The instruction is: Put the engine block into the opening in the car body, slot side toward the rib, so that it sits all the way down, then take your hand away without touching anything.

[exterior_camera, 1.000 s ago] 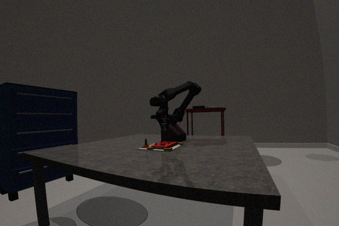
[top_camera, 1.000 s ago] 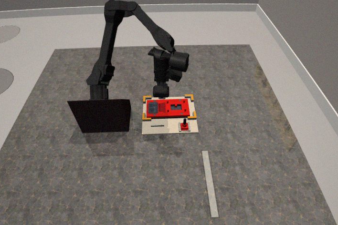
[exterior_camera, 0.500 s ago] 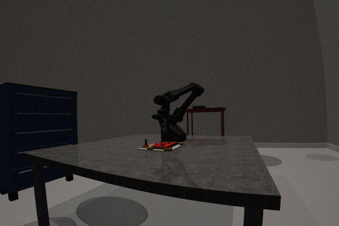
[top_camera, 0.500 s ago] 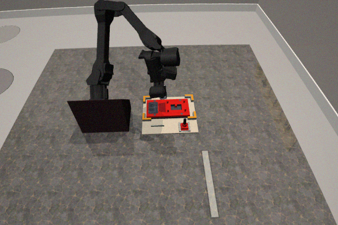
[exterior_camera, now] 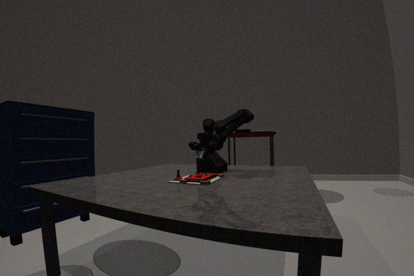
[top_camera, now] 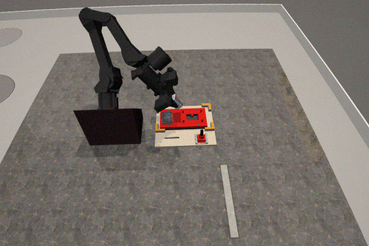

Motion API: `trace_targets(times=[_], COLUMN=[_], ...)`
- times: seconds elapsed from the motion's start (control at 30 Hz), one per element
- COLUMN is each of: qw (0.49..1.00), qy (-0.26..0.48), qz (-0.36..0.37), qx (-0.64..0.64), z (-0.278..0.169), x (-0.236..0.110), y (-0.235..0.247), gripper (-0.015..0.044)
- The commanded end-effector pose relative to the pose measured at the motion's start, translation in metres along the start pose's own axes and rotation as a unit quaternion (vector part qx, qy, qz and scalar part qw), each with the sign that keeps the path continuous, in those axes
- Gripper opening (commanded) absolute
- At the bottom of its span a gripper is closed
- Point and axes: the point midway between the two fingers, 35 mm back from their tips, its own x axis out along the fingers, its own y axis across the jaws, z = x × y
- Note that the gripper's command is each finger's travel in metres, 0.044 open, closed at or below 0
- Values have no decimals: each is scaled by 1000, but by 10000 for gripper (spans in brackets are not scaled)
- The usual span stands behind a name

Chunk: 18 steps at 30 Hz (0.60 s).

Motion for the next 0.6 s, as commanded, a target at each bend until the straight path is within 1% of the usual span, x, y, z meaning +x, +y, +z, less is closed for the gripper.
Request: trace_targets(times=[0.0, 0.57], qw=[999, 999], qy=[-40, -42], qz=[5, 6], qx=[5, 6], z=[-4, -24], x=[-1, 28], y=[0, 0], gripper=[0, 0])
